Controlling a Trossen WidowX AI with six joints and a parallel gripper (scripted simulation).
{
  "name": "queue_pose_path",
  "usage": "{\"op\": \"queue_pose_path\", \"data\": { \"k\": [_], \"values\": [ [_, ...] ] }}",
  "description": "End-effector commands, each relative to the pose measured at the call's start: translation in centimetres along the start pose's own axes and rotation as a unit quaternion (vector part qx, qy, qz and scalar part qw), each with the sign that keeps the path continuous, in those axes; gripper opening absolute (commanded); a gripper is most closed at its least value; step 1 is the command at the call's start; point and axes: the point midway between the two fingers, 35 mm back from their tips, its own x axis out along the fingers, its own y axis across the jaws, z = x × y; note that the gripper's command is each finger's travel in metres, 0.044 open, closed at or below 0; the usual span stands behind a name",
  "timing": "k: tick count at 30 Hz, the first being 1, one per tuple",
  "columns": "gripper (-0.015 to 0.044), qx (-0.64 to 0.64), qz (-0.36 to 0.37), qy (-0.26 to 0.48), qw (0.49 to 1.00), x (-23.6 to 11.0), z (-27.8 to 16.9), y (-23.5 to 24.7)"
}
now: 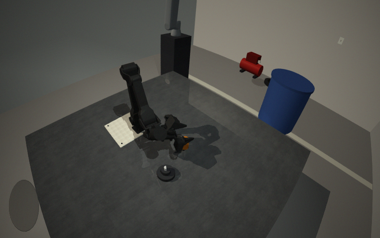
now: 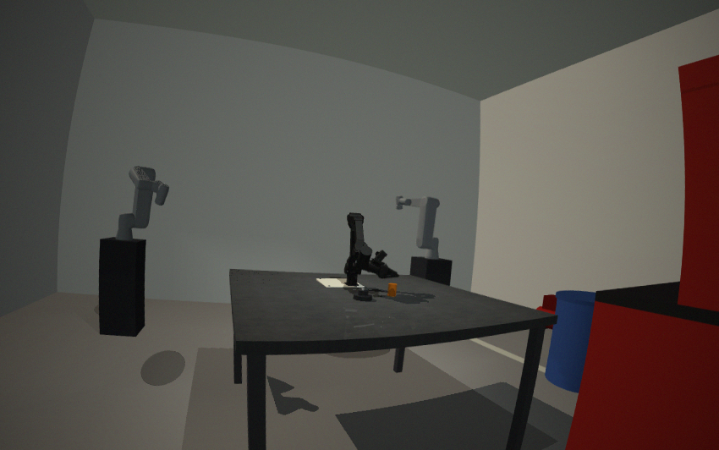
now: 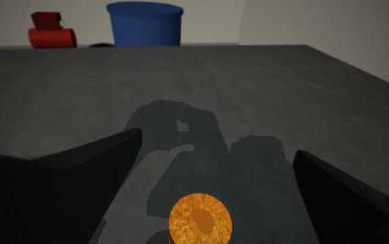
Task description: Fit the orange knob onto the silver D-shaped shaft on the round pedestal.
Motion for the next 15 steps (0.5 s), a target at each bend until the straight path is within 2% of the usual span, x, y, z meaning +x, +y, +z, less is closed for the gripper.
{"op": "queue_pose_path", "data": {
  "k": [1,4,6,11,15],
  "values": [
    [0.044,0.001,-0.001,0.001,1.0,-0.5,1.8,0.3],
    [0.044,0.004,-0.002,0.005,1.0,-0.4,1.8,0.2],
    [0.044,0.022,-0.005,0.04,0.999,0.3,1.8,-0.5],
    [0.044,0.074,-0.01,0.19,0.979,2.4,1.5,-1.9],
    [0.044,0.084,-0.008,0.319,0.944,3.1,1.7,-1.7]
  ]
}}
